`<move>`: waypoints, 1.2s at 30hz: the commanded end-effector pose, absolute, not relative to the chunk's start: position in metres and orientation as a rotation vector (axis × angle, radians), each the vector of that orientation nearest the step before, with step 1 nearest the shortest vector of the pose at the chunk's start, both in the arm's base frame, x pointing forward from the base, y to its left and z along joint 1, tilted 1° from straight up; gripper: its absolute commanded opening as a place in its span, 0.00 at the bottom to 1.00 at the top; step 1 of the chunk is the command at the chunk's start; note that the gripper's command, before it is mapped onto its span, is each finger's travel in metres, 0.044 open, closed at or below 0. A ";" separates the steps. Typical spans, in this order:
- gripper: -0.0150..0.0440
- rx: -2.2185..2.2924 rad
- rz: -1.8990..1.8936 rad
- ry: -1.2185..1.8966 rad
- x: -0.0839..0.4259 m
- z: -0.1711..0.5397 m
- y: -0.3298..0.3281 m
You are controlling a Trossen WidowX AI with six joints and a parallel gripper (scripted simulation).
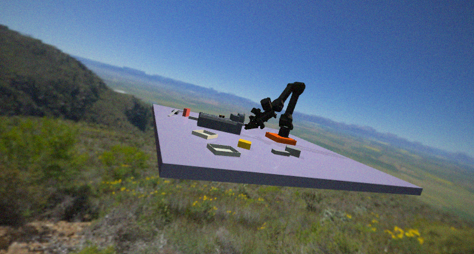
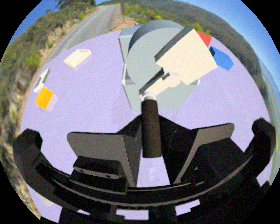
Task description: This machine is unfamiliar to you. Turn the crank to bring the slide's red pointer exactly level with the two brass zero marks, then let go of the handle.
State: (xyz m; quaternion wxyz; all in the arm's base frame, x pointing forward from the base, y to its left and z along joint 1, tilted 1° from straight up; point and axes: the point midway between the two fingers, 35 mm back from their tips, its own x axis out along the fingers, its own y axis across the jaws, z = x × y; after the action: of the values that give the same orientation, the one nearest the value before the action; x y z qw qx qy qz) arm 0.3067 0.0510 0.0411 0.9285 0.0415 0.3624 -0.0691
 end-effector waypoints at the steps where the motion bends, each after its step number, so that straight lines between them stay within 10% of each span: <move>1: 0.25 0.082 -0.154 0.752 0.306 0.036 0.044; 36: 0.25 0.080 -0.155 0.752 0.303 0.036 0.025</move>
State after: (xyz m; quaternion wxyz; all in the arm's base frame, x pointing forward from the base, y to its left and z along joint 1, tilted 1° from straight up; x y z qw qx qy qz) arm 0.3043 0.0337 0.0366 0.9278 0.0415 0.3658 -0.0608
